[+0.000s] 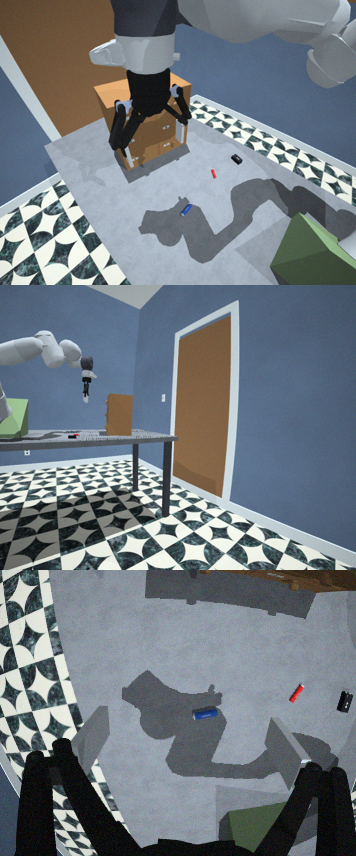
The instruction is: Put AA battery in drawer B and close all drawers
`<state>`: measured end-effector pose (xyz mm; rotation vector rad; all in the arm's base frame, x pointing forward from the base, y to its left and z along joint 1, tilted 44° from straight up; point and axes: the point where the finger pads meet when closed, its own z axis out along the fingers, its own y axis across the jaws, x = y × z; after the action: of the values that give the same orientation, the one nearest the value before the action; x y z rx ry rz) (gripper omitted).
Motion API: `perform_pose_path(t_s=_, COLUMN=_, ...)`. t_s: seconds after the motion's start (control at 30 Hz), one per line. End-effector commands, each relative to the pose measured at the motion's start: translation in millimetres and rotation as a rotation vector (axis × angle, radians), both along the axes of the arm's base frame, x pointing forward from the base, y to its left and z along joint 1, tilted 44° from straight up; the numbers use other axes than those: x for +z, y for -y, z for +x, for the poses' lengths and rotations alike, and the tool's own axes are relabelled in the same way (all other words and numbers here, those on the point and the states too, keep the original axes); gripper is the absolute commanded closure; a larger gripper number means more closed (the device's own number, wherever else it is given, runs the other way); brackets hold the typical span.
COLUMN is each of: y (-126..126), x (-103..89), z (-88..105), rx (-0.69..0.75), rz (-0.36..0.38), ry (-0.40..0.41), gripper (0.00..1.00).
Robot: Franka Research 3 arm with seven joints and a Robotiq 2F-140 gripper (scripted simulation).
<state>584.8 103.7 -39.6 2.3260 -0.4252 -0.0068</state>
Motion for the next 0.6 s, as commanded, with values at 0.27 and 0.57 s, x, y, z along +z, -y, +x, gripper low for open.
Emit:
perform_pose_path(t_s=0.27, y=-9.4, x=10.6, z=-33.6, rx=-0.007, rz=0.006, ry=0.005, gripper=0.00)
perform_pose_path(t_s=0.57, y=-14.0, x=17.1, z=-55.8, rx=-0.006, rz=0.007, ry=0.001, gripper=0.00)
